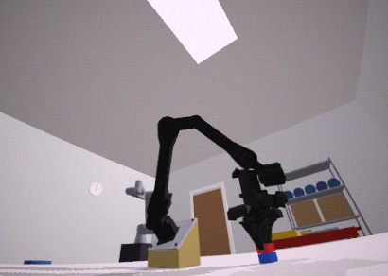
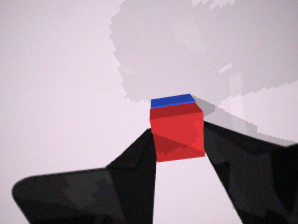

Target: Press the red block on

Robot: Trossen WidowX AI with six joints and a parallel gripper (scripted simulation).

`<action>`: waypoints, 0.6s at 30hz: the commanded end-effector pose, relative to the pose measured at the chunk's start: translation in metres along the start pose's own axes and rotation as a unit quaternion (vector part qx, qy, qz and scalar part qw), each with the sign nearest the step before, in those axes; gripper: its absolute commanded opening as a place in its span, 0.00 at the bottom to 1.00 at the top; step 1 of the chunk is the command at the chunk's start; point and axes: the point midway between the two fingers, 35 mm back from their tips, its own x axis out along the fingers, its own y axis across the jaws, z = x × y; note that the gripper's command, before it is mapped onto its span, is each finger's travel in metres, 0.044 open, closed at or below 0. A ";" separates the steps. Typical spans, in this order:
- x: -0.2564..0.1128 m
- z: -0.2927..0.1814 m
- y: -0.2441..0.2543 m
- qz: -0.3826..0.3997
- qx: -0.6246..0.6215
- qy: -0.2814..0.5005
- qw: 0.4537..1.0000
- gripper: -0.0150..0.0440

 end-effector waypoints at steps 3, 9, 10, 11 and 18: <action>0.002 0.000 0.000 -0.002 -0.002 -0.002 1.000 0.25; 0.002 0.000 0.000 0.000 -0.001 -0.001 1.000 0.25; 0.002 0.000 0.000 0.000 -0.001 -0.001 1.000 0.25; 0.002 0.000 0.000 0.000 -0.001 -0.001 1.000 0.25; 0.002 0.000 0.000 0.000 -0.001 -0.001 1.000 0.39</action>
